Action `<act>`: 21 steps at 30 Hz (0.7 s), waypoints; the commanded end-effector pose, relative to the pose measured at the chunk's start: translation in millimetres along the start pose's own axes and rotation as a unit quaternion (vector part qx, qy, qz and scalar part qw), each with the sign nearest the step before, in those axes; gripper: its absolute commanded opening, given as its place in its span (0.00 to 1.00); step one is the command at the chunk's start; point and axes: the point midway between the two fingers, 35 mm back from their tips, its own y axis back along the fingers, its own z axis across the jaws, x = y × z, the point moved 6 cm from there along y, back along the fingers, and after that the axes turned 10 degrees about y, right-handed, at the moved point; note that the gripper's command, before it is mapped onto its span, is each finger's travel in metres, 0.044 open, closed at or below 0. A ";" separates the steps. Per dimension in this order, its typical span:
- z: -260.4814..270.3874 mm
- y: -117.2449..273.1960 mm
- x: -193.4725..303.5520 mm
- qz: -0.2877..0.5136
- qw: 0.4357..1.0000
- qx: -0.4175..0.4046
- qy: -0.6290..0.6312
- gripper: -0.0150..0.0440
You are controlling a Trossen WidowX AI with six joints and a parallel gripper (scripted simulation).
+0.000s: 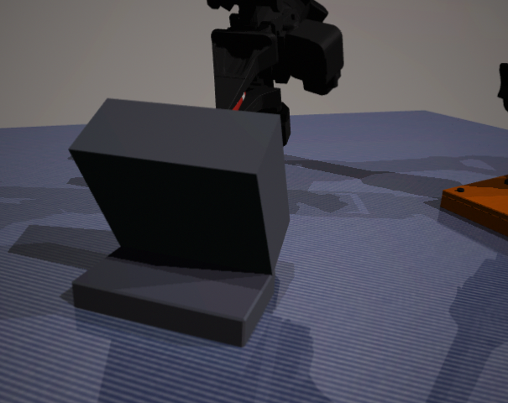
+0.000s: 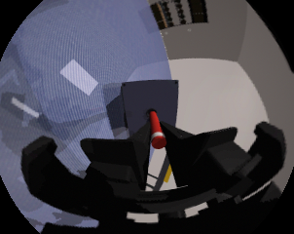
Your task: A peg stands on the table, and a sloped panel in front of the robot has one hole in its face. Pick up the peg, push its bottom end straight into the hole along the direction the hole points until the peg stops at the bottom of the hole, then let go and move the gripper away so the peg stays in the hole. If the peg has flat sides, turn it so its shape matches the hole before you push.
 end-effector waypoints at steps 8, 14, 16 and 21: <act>1.3 -4.7 -1.0 0.000 1.000 0.000 -0.001 0.25; 1.6 -8.6 -1.1 0.000 1.000 0.000 -0.001 0.25; 1.6 -10.0 -1.2 0.000 1.000 0.000 -0.001 0.25; 1.6 -13.5 -1.4 0.000 1.000 0.000 -0.001 0.25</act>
